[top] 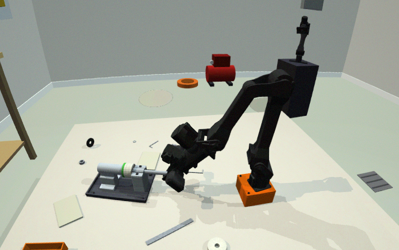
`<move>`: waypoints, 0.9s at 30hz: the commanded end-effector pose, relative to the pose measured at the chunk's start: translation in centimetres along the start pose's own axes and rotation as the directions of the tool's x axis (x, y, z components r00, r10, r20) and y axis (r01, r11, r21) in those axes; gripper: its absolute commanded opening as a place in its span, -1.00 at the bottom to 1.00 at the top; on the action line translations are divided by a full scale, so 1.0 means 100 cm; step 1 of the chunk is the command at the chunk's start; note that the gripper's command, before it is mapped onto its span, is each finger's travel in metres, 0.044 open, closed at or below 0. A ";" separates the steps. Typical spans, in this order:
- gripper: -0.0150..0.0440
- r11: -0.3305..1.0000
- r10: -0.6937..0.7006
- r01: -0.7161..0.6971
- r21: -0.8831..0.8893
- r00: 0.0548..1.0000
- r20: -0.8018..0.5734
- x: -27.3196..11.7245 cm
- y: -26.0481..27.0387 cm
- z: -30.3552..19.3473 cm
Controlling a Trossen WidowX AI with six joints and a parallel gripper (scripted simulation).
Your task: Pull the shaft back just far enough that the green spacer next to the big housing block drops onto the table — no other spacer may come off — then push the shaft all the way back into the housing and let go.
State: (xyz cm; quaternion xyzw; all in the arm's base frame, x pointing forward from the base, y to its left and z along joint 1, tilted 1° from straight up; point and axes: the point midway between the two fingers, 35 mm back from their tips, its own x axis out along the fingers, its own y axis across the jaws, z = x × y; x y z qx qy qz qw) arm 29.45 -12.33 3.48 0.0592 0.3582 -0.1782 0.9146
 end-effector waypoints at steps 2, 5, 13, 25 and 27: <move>-0.49 1.000 0.003 -0.003 0.000 1.000 0.001 0.000 0.000 0.000; -0.49 1.000 0.003 -0.003 0.000 1.000 0.000 -0.001 0.000 -0.001; -0.49 1.000 0.003 -0.003 0.000 1.000 0.000 -0.001 0.000 -0.001; -0.49 1.000 0.003 -0.003 0.000 1.000 0.000 -0.002 0.000 -0.002; -0.49 1.000 0.003 -0.003 0.000 1.000 0.000 -0.002 0.000 -0.002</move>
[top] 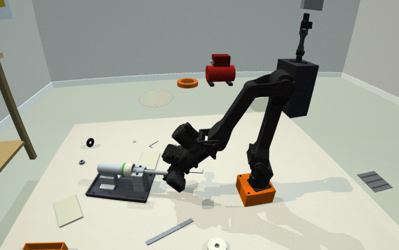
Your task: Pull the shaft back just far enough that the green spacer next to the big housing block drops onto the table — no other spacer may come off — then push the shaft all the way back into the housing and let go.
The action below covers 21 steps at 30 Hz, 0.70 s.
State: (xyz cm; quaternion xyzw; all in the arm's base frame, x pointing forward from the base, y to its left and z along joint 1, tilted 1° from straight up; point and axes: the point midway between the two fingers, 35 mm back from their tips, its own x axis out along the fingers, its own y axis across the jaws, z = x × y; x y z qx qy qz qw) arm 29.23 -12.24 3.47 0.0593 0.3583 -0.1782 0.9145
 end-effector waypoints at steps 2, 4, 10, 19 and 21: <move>-0.49 1.000 0.003 -0.003 0.000 1.000 0.000 -0.001 0.000 -0.001; -0.49 1.000 0.003 -0.003 0.000 1.000 0.000 -0.001 0.000 -0.001; -0.49 1.000 0.003 -0.003 0.000 1.000 0.000 -0.001 0.000 -0.001; -0.49 1.000 0.003 -0.003 0.000 1.000 0.000 -0.002 0.000 -0.002; -0.49 1.000 0.003 -0.003 0.000 1.000 0.000 -0.002 0.000 -0.002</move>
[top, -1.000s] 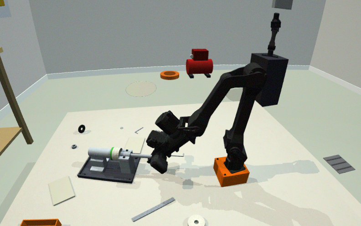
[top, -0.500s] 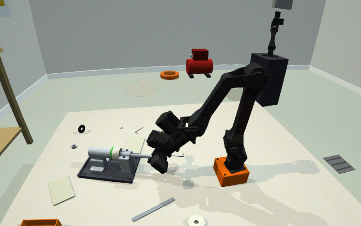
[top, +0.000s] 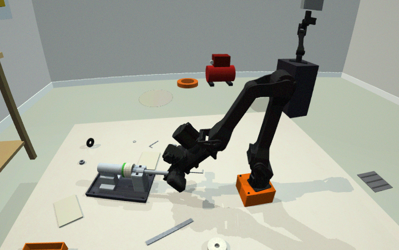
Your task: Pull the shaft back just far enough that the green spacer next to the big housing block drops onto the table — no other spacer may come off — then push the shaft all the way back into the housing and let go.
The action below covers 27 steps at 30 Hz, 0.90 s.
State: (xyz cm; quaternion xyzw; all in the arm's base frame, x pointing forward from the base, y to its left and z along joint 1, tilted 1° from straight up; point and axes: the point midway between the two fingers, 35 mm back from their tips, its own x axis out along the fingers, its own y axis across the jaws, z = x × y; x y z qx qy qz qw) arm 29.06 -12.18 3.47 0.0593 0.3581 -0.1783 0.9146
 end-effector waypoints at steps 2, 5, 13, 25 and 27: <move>-0.49 1.000 0.003 -0.003 -0.001 1.000 0.000 0.000 0.000 -0.001; -0.49 1.000 0.003 -0.003 -0.001 1.000 0.000 -0.001 0.000 -0.001; -0.49 1.000 0.003 -0.003 -0.001 1.000 0.000 -0.001 0.000 -0.001; -0.49 1.000 0.003 -0.003 -0.001 1.000 0.000 -0.002 0.000 -0.002; -0.49 1.000 0.003 -0.003 -0.001 1.000 0.000 -0.002 0.000 -0.002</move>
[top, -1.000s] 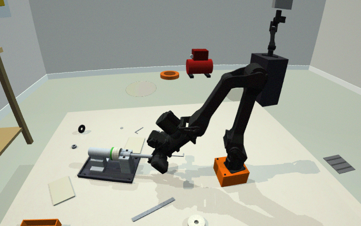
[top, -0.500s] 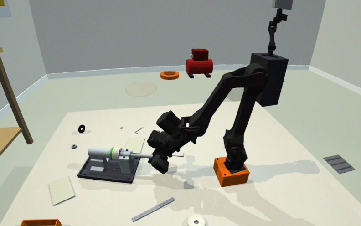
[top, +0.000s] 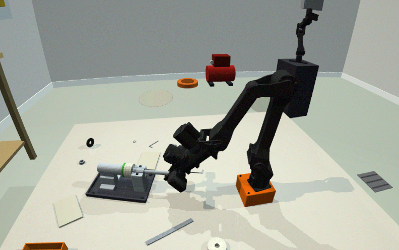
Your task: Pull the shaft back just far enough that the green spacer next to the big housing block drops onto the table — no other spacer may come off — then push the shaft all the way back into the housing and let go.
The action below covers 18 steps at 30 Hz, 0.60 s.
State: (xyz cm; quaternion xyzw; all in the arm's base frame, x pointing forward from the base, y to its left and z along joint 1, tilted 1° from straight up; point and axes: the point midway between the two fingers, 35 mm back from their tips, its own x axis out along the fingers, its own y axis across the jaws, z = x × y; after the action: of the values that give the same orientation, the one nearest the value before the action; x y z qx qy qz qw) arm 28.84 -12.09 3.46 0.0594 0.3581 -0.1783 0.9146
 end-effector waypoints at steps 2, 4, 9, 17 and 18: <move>-0.49 1.000 0.003 -0.003 -0.001 1.000 0.000 -0.001 0.000 -0.001; -0.49 1.000 0.003 -0.003 -0.001 1.000 0.000 -0.001 0.000 -0.001; -0.49 1.000 0.003 -0.003 -0.001 1.000 0.000 -0.001 0.000 -0.001; -0.49 1.000 0.003 -0.003 -0.001 1.000 -0.001 -0.001 0.000 -0.002; -0.49 1.000 0.003 -0.003 -0.001 1.000 -0.001 -0.002 0.000 -0.002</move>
State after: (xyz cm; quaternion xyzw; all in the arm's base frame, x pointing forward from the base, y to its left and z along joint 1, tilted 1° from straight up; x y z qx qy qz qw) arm 28.69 -12.03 3.45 0.0595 0.3581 -0.1783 0.9146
